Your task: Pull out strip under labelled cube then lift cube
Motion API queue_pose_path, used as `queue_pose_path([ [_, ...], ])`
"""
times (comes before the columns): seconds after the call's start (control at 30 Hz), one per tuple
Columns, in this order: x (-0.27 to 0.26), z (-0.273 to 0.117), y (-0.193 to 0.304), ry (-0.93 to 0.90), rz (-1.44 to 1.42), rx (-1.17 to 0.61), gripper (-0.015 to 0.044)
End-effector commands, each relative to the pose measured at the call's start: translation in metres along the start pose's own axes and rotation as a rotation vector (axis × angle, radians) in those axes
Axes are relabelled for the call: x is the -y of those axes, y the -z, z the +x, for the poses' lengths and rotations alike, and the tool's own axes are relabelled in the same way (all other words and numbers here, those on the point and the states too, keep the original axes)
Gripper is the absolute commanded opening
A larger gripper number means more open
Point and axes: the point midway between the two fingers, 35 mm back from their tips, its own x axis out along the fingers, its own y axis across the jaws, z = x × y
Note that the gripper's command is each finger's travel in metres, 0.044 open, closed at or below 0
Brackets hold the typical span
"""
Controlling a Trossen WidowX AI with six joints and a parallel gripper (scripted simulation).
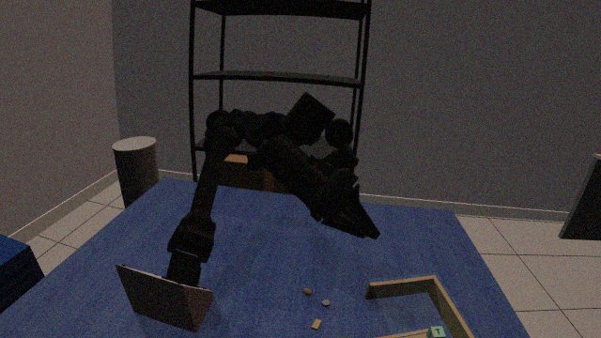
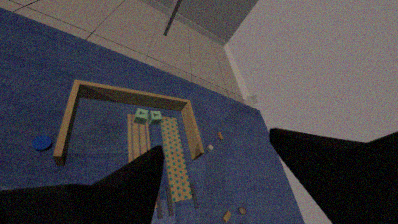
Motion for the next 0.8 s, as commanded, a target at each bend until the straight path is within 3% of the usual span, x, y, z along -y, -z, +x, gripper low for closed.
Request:
queue_pose_path([
  [0.0,-0.037,0.022,0.057,-0.193,0.391,0.008,0.0400],
  [0.13,-0.055,0.024,0.079,-0.270,0.548,-0.005,0.0400],
  [0.67,-0.055,0.024,0.080,-0.272,0.552,-0.005,0.0400],
  [0.77,-0.053,0.035,0.079,-0.279,0.533,-0.060,0.0321],
])
